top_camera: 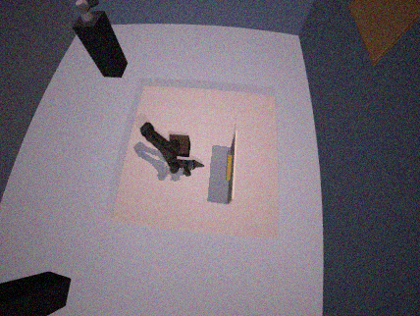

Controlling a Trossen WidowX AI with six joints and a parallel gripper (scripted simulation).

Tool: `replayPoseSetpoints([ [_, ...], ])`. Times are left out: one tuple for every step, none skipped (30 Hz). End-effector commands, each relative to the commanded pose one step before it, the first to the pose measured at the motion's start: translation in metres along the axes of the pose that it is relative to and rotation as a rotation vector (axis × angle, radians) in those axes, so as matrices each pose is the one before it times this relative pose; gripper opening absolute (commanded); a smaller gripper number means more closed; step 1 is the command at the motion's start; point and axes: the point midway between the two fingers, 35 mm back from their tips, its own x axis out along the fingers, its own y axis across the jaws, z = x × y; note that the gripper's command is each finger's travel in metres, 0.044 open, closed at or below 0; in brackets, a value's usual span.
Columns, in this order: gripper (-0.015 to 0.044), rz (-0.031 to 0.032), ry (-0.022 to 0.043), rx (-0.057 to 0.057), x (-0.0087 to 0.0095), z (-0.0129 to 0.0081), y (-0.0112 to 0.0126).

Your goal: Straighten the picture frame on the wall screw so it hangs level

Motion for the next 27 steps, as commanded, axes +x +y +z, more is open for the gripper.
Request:
replayPoseSetpoints([
  [0.026, -0.01185, 0.00216, -0.0261, 0.02021, 0.00493, -0.01367],
  [0.026, 0.00035, 0.00017, -0.01, 0.00563, 0.00069, -0.00284],
  [0.026, 0.00033, 0.00017, -0.01, 0.00559, 0.00028, -0.00296],
  [0.026, 0.00032, 0.00018, -0.01, 0.00553, -0.00014, -0.00307],
  [0.026, 0.0003, 0.00018, -0.01, 0.00545, -0.00054, -0.00315],
  [0.026, 0.00029, 0.00019, -0.0099, 0.00535, -0.00095, -0.00321],
  [0.026, 0.00027, 0.00019, -0.0099, 0.00522, -0.00134, -0.00325],
  [0.026, 0.00021, 0.00016, -0.008, 0.00414, -0.00138, -0.00266],
  [0.026, 0.00012, 0.0001, -0.0048, 0.00243, -0.00095, -0.0016],
  [0.026, 0.00004, 0.00003, -0.0016, 0.0008, -0.00034, -0.00053],
  [0.026, 0.0, 0.0, 0.0, 0.0, 0.0, 0.0],
  [0.026, 0.0, 0.0, 0.0, 0.0, 0.0, 0.0],
  [0.026, 0.0, 0.0, 0.0, 0.0, 0.0, 0.0],
  [0.026, 0.0, 0.0, 0.0, 0.0, 0.0, 0.0],
  [0.026, -0.00002, 0.00001, 0.0001, -0.00039, -0.00033, -0.00009],
  [0.026, -0.00002, 0.00001, 0.0001, -0.00039, -0.00033, -0.00009],
  [0.026, 0.0, 0.0, 0.0, 0.0, 0.0, 0.0],
  [0.026, 0.0, 0.0, 0.0, 0.0, 0.0, 0.0],
  [0.026, 0.0, 0.0, 0.0, 0.0, 0.0, 0.0],
  [0.026, 0.0, 0.0, 0.0, 0.0, 0.0, 0.0],
  [0.026, 0.0, 0.0, 0.0, 0.0, 0.0, 0.0],
  [0.026, 0.0, 0.0, 0.0, 0.0, 0.0, 0.0],
  [0.026, 0.0, 0.0, 0.0, 0.0, 0.0, 0.0],
  [0.026, 0.0, 0.0, 0.0, 0.0, 0.0, 0.0],
  [0.026, 0.00006, -0.00003, 0.0, 0.00112, 0.00029, 0.0002],
  [0.026, 0.00012, -0.00006, 0.0, 0.0023, 0.00056, 0.00039],
  [0.026, 0.00019, -0.0001, 0.0, 0.00362, 0.00081, 0.00055],
])
